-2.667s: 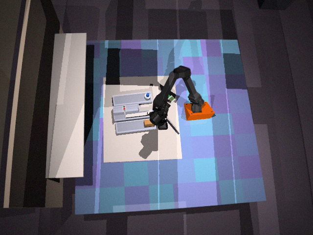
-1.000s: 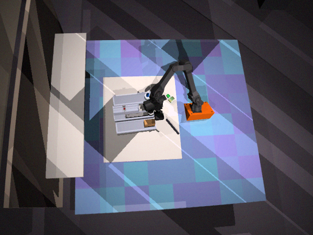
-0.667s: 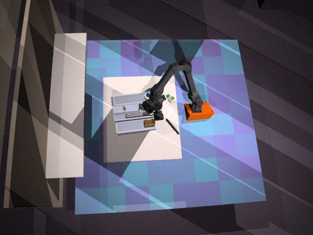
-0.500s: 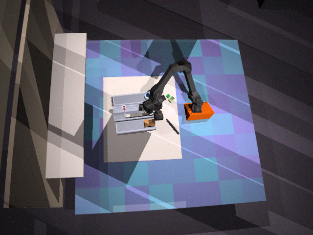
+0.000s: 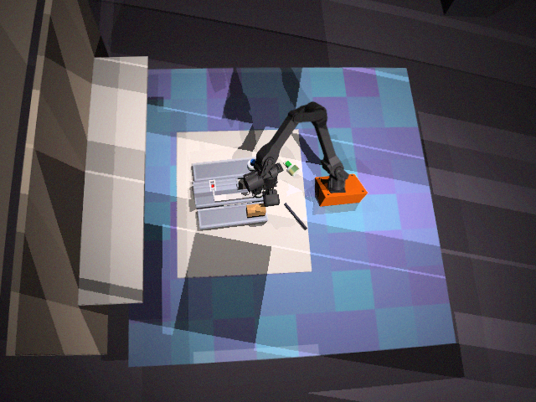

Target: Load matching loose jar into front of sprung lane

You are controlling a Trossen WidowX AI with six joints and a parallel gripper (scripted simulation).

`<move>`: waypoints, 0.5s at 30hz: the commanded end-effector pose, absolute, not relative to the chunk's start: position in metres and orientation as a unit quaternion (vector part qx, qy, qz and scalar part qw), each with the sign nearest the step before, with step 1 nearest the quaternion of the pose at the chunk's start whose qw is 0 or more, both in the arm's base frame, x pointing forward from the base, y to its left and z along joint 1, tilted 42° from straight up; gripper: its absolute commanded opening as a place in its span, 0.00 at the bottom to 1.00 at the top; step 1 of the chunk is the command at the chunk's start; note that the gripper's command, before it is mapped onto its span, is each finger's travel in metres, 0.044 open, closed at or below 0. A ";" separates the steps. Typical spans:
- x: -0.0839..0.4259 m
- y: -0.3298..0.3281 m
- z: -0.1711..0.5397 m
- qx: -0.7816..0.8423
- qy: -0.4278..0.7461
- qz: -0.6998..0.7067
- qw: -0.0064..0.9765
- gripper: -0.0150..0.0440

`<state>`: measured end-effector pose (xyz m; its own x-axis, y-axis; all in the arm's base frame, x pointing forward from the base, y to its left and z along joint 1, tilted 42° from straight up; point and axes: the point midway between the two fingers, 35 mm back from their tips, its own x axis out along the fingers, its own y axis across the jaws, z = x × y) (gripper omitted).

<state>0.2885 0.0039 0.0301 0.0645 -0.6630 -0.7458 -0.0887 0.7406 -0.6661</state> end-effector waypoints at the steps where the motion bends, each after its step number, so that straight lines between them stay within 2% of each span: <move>1: 0.297 0.006 0.031 -0.288 0.643 -0.215 0.676 0.25; 15: 0.302 0.006 0.031 -0.288 0.643 -0.215 0.676 0.25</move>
<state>0.2897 0.0036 0.0295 0.0540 -0.6659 -0.7441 -0.0984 0.7380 -0.6676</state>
